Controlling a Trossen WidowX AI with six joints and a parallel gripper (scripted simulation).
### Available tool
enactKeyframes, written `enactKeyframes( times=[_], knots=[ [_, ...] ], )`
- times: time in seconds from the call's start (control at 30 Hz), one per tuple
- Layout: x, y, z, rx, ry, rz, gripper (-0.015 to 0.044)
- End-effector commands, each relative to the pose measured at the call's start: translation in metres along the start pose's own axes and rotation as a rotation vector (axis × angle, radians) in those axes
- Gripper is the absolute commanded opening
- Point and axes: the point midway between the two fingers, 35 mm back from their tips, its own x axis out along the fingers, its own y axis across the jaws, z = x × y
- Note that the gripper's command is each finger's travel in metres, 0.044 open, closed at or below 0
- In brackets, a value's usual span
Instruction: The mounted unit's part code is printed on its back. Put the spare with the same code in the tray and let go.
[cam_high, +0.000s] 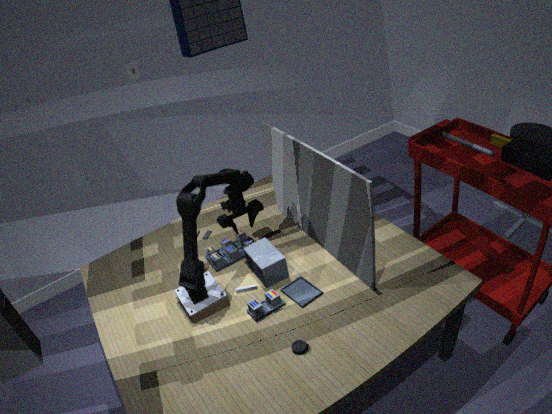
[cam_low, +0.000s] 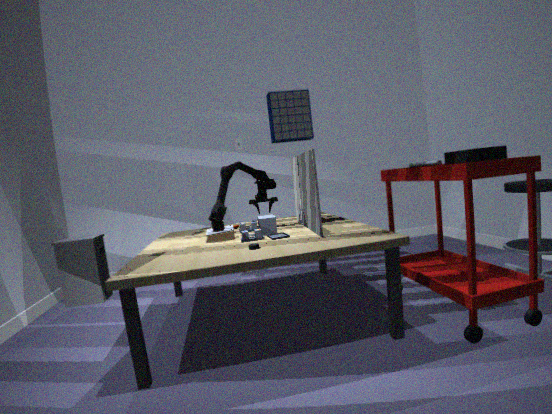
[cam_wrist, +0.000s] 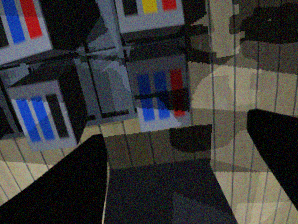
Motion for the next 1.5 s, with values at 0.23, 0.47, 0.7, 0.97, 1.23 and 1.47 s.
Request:
enactKeyframes(
  times=[0.23, 0.47, 0.7, 0.97, 1.23, 1.47],
  knots=[
    [0.007, 0.001, 0.000, -0.004, -0.009, -0.007, 0.0300],
    [0.018, 0.000, 0.000, -0.004, -0.009, -0.007, 0.0300],
    [0.030, -0.001, 0.001, -0.004, -0.009, -0.007, 0.0300],
    [0.043, -0.001, 0.001, -0.004, -0.009, -0.007, 0.0300],
    [0.056, -0.001, 0.001, -0.004, -0.009, -0.007, 0.0300],
    [0.068, -0.001, 0.001, -0.004, -0.009, -0.007, 0.0300]
  ],
)
